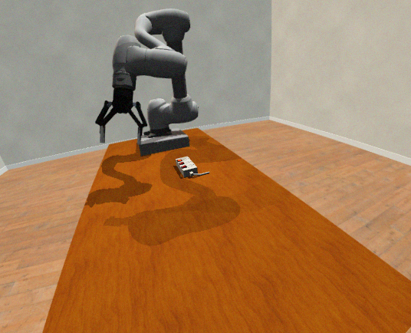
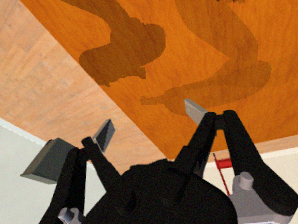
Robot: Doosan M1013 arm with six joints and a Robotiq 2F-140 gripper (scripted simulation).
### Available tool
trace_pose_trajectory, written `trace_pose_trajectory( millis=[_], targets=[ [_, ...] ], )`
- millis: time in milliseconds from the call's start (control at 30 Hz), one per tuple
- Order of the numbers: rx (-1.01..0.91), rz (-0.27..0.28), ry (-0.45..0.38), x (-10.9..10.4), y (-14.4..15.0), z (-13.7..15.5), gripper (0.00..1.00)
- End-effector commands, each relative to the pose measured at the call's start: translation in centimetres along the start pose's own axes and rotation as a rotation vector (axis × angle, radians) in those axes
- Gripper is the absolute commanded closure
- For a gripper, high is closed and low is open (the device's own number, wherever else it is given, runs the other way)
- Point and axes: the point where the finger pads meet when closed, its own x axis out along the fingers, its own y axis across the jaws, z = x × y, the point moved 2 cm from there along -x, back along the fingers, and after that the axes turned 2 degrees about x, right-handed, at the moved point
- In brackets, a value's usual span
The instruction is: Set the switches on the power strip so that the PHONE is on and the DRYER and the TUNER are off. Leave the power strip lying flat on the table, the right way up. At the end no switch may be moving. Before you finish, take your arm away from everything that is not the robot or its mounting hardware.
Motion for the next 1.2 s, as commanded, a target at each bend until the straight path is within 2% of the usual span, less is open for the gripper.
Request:
trace_pose_trajectory(
  millis=[0, 533, 567, 1167],
  targets=[
    [0.000, 0.000, 0.000, -0.01, 0.00, 0.00, 0.00],
    [0.000, 0.000, 0.000, -0.01, 0.00, 0.00, 0.00],
    [0.000, 0.000, 0.000, -0.01, 0.00, 0.00, 1.00],
    [0.000, 0.000, 0.000, -0.01, 0.00, 0.00, 1.00]
  ],
)
